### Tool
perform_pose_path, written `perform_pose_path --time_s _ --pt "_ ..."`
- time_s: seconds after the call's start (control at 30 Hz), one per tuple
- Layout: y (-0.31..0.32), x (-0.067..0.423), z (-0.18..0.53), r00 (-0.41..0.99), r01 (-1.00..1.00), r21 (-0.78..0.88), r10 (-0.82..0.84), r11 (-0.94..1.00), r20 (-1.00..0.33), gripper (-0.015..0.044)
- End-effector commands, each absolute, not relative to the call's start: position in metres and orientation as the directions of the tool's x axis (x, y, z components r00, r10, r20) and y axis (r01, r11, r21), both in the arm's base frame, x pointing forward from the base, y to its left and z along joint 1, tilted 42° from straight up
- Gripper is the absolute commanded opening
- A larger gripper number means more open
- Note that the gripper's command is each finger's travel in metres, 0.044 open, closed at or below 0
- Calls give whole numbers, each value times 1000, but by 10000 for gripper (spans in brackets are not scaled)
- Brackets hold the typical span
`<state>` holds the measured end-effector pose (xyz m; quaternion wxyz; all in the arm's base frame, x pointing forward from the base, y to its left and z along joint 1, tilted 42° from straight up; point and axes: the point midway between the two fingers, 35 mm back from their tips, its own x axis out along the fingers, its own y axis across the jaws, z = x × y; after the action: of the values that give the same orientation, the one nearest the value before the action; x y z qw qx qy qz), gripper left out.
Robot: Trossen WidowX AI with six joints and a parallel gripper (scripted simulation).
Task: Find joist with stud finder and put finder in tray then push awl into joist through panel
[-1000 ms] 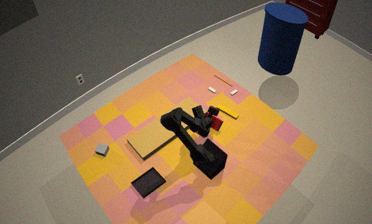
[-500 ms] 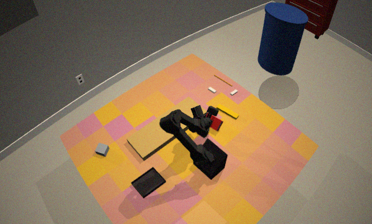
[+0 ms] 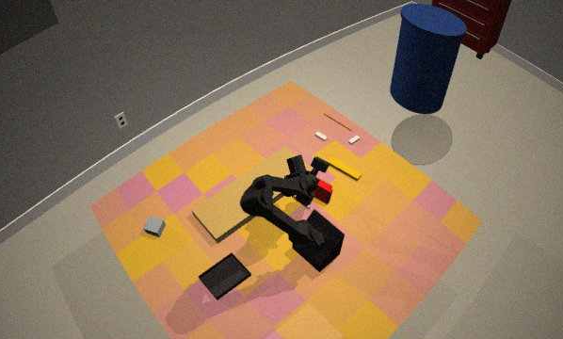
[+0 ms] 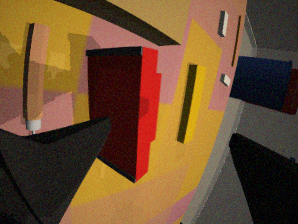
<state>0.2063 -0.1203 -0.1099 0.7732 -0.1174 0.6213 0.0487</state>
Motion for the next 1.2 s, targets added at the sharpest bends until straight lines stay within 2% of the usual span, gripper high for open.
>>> perform_pose_path --time_s 0.0,0.13,0.17,0.87,1.0,1.17 --pt "-133 209 -71 237 -222 -127 -73 967 -969 440" --pt "-139 203 -38 239 -221 -129 -75 967 -968 440" --pt "-134 209 -74 235 -216 -133 -80 967 -969 440" --pt "-134 210 -74 231 -230 -129 -75 965 -970 440" --pt "-141 216 -88 145 -494 -34 44 869 -988 440" --pt "-149 223 -109 33 -797 117 235 593 -971 440"
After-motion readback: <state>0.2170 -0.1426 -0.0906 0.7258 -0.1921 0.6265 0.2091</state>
